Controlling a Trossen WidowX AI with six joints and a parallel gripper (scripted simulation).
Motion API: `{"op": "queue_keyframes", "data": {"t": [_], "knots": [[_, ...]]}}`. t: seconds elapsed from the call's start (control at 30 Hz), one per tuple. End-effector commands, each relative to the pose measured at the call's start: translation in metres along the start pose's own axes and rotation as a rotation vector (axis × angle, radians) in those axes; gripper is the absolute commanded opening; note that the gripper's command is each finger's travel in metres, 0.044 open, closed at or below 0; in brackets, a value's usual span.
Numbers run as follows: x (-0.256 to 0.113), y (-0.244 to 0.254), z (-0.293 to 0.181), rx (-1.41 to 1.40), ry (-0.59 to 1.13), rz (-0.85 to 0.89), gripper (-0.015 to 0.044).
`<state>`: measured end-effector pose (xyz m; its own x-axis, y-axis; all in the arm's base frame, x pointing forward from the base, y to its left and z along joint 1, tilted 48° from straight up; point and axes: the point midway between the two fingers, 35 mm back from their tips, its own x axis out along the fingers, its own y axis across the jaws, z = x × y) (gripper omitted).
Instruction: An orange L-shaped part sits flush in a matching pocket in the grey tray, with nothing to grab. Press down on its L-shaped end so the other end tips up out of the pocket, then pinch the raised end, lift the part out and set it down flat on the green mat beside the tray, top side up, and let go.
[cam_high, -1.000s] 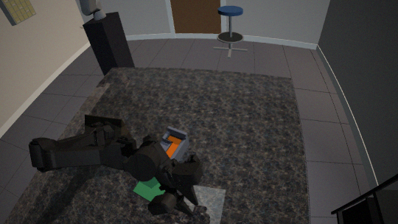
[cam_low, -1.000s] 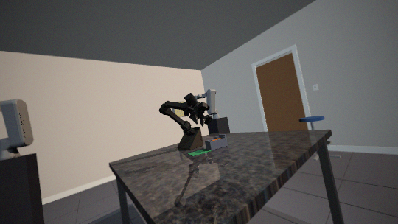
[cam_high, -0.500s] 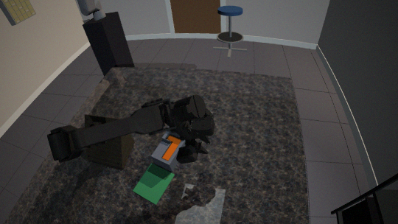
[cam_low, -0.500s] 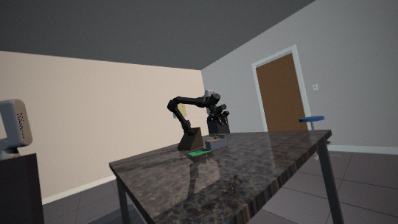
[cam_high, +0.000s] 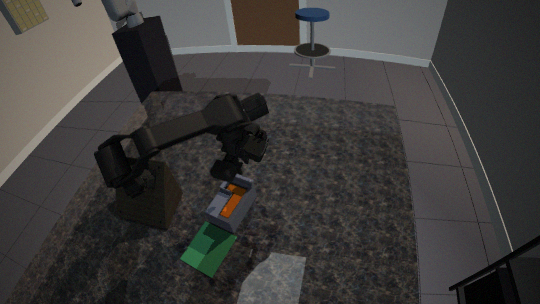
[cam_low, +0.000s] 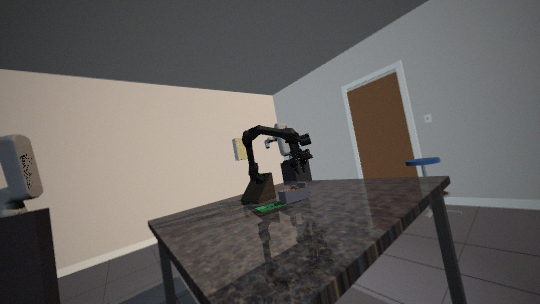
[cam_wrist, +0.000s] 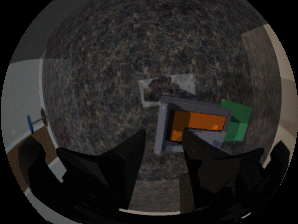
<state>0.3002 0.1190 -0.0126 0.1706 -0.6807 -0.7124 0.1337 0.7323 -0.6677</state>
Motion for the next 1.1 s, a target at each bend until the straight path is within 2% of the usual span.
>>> {"op": "queue_keyframes", "data": {"t": [0.0, 0.23, 0.47, 1.07], "knots": [[-0.004, 0.003, -0.02, 0.07, 0.066, -0.062, 0.018], [0.0, 0.003, -0.02, 0.07, 0.066, -0.062, 0.018], [0.068, -0.002, -0.024, 0.07, 0.064, -0.064, 0.018], [0.089, -0.003, -0.025, 0.07, 0.064, -0.065, 0.018]]}}
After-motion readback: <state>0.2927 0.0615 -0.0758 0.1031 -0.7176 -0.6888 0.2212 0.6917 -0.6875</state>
